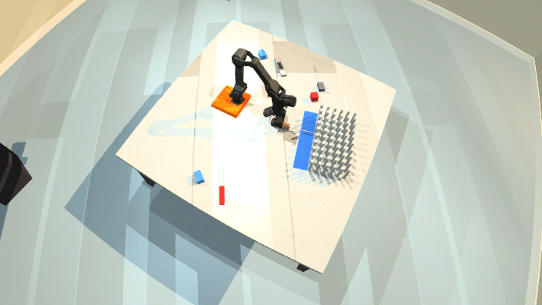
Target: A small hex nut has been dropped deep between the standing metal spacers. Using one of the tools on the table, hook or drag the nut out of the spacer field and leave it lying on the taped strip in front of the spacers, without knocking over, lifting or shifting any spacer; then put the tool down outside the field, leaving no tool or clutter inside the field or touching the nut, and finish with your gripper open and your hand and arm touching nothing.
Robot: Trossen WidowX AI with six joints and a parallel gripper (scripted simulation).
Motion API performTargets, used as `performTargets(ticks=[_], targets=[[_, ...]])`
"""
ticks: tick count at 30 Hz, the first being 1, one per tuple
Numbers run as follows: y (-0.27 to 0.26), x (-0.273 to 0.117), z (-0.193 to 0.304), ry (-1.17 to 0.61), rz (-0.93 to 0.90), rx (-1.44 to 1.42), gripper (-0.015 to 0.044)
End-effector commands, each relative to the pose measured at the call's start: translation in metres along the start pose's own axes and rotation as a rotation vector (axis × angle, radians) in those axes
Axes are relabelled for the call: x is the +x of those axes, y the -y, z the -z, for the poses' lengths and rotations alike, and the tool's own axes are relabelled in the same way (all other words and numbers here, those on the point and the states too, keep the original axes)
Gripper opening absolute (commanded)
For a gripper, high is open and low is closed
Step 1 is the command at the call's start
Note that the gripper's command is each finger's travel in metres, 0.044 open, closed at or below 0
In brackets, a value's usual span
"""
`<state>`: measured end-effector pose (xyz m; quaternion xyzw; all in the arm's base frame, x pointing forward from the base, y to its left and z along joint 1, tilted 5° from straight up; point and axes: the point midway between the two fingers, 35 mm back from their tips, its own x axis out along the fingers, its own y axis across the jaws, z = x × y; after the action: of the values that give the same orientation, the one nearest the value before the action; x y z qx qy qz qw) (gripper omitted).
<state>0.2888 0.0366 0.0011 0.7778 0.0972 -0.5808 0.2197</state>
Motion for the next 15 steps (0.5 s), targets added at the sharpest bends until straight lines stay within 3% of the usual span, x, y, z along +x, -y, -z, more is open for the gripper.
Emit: performTargets(ticks=[1, 15], targets=[[0.0004, -0.0017, -0.0035, -0.005, 0.002, -0.002, 0.0000], [0.0003, -0.0040, -0.0120, -0.004, 0.002, -0.002, 0.0000]])
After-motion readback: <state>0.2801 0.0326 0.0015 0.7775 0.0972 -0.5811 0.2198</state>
